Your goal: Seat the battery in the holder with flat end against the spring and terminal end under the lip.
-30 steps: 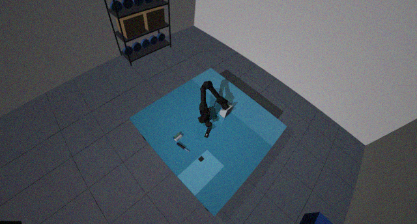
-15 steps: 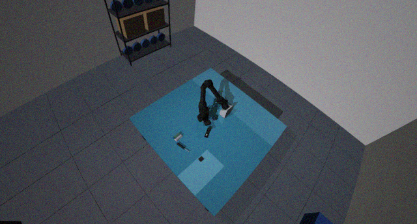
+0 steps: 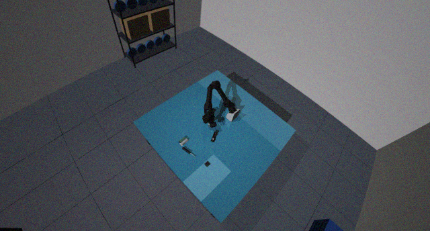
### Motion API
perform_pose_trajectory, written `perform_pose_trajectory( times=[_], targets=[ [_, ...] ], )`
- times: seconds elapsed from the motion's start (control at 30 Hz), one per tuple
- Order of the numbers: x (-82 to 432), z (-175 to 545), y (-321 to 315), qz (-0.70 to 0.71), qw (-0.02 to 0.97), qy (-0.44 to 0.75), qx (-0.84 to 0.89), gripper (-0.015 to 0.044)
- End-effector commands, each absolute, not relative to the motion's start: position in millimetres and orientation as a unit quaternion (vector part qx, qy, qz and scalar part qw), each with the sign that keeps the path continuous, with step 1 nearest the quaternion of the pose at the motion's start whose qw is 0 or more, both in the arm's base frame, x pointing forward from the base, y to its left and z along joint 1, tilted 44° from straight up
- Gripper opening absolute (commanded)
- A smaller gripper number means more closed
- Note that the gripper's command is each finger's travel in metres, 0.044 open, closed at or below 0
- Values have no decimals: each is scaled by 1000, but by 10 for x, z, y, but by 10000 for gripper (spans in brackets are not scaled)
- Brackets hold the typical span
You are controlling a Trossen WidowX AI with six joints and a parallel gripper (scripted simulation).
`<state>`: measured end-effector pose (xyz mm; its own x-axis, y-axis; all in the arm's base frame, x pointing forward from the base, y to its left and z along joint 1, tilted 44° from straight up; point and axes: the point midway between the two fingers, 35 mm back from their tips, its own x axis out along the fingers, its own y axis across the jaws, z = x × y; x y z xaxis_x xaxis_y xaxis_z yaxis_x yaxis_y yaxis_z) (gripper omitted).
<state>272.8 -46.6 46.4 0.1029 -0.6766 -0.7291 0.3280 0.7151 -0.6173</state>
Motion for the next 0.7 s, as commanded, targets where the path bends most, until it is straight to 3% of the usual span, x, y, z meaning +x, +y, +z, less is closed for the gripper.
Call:
perform_pose_trajectory(
  times=[0.0, 0.33, 0.67],
  targets=[
    [2696, 505, -524, -346, 726, 574, -155, 0],
    [2634, 592, -628, -347, 726, 573, -156, 0],
    [2569, 1120, -114, -345, 726, 575, -155, 0]
  ],
)
